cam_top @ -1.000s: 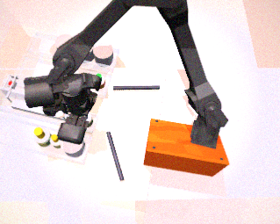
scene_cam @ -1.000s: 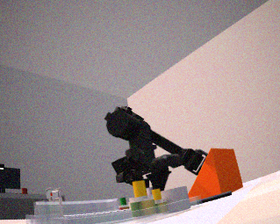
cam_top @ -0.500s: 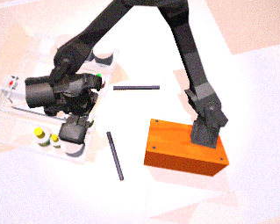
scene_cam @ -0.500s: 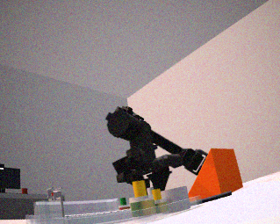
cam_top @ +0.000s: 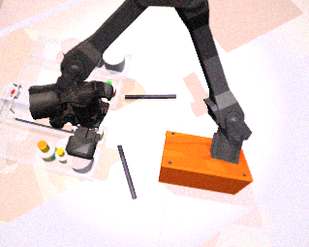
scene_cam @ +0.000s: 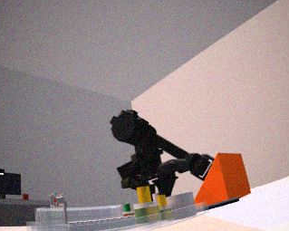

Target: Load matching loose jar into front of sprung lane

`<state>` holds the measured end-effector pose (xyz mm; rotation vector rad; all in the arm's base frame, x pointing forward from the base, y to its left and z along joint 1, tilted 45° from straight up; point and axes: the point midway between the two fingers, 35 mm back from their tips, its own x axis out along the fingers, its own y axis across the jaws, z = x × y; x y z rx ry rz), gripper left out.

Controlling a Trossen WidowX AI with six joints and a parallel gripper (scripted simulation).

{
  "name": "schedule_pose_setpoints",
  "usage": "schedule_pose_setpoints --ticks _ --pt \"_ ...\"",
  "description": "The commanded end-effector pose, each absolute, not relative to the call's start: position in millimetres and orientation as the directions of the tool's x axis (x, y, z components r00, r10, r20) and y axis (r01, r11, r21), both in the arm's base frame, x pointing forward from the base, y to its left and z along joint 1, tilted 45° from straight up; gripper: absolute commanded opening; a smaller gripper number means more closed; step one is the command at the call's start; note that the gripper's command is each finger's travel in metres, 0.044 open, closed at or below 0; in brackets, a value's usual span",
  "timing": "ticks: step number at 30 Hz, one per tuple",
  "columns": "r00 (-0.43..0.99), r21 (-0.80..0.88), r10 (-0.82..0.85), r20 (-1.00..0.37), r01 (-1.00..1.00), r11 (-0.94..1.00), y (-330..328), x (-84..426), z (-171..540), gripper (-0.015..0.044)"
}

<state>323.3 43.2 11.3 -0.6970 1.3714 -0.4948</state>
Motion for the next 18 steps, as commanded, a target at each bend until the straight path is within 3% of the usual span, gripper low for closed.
schedule_pose_setpoints --ticks 1,18 --pt "0.158 -0.706 -0.691 -0.705 -0.065 0.705 42.1 324.8 12.0 0.0" --pt "0.158 -0.706 -0.692 -0.705 -0.065 0.705 41.7 321.9 11.8 0.0"
